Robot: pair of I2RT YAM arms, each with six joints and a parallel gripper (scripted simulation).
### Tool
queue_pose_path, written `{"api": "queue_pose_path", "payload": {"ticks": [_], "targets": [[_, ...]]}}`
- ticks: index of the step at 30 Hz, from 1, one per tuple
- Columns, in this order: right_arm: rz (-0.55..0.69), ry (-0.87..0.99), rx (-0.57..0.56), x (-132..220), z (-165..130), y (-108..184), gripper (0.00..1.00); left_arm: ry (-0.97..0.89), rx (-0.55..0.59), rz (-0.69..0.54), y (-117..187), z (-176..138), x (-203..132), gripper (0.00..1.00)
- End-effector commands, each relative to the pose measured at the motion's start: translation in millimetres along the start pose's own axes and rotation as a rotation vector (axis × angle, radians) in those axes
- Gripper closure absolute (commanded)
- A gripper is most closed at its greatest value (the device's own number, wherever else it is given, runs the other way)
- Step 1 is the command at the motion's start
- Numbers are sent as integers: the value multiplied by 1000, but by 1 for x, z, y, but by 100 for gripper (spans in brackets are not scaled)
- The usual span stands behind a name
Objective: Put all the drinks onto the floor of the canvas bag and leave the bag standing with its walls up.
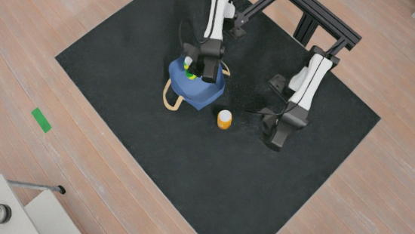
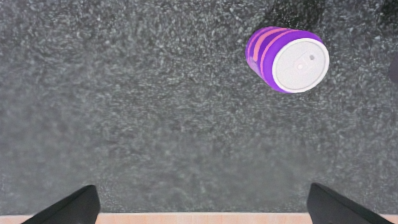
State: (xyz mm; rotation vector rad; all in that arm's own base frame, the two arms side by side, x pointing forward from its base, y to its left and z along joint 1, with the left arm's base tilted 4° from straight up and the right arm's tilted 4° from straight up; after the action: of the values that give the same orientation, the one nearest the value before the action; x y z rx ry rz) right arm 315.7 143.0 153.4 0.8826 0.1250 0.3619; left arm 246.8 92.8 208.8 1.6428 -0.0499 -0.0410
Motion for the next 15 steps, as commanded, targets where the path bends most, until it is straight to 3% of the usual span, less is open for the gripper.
{"api": "queue_pose_path", "payload": {"ticks": [1, 5, 15], "targets": [[5, 3, -29, 6, -3, 9, 30, 2, -2, 32, 7, 2, -2, 0], [44, -54, -12, 5, 17, 18, 30, 2, -2, 32, 7, 2, -2, 0], [25, -1, -22, -3, 10, 13, 30, 2, -2, 32, 7, 2, -2, 0]]}}
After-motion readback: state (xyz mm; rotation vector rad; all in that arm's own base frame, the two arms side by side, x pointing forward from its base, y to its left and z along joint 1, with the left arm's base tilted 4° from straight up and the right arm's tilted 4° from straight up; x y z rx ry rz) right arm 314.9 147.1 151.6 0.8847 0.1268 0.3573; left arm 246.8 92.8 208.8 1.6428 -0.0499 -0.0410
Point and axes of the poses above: on each arm, the point where the finger pads meet when closed, its own y axis back along the fingers, its own x axis across the jaws, z = x × y, the point moved 5 cm from there along y, back along the fingers, and after that the axes turned 5 degrees about -y, right-handed, at the moved point
